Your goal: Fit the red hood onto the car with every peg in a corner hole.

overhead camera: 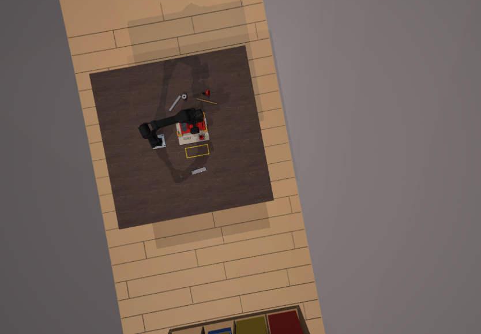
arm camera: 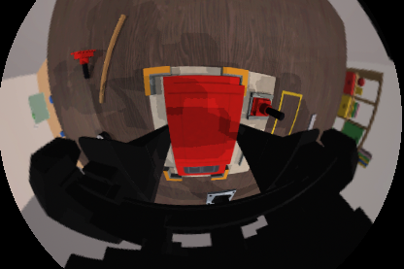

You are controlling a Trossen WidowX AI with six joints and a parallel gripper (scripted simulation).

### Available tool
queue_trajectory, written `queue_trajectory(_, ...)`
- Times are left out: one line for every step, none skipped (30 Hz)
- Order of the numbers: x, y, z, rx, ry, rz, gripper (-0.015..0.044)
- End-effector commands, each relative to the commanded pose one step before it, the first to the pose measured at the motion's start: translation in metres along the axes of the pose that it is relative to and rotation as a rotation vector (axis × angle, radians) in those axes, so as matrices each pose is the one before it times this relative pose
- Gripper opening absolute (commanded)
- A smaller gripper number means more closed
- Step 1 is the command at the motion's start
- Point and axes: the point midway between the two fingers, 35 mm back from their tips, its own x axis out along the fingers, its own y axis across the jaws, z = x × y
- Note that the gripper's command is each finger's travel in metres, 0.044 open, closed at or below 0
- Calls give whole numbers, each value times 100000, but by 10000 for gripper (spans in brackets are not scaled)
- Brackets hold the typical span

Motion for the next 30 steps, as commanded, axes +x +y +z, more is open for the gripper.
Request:
queue_trajectory(172, -51, -67, -534, 264, -236, 0)
queue_trajectory(23, 0, 1, 0, 0, 0, 0)
queue_trajectory(29, 0, 1, 0, 0, 0, 0)
queue_trajectory(34, 0, 1, 0, 0, 0, 0)
queue_trajectory(36, 0, 1, 0, 0, 0, 0)
queue_trajectory(36, 0, 1, 0, 0, 0, 0)
queue_trajectory(36, 0, 1, 0, 0, 0, 0)
queue_trajectory(36, 0, 1, 0, 0, 0, 0)
queue_trajectory(36, 0, 1, 0, 0, 0, 0)
queue_trajectory(36, 0, 1, 0, 0, 0, 0)
queue_trajectory(36, 0, 1, 0, 0, 0, 0)
queue_trajectory(36, 0, 1, 0, 0, 0, 0)
queue_trajectory(36, 0, 1, 0, 0, 0, 0)
queue_trajectory(36, 0, 1, 0, 0, 0, 0)
queue_trajectory(36, 0, 1, 0, 0, 0, 0)
queue_trajectory(36, 0, 1, 0, 0, 0, 0)
queue_trajectory(36, 0, 1, 0, 0, 0, 0)
queue_trajectory(36, 0, 1, 0, 0, 0, 0)
queue_trajectory(36, 0, 1, 0, 0, 0, 0)
queue_trajectory(36, 0, 0, 0, 0, 0, 0)
queue_trajectory(36, 0, 0, 0, 0, 0, 0)
queue_trajectory(36, 0, 0, 0, 0, 0, 0)
queue_trajectory(36, 0, 0, 0, 0, 0, 0)
queue_trajectory(35, 0, 0, 0, 0, 0, 0)
queue_trajectory(35, 0, 0, 0, 0, 0, 0)
queue_trajectory(35, 0, 0, 0, 0, 0, 0)
queue_trajectory(35, 0, 0, 0, 0, 0, 0)
queue_trajectory(35, 0, 0, 0, 0, 0, 0)
queue_trajectory(35, 0, 0, 0, 0, 0, 0)
queue_trajectory(35, -1, 0, 0, 0, 0, 0)
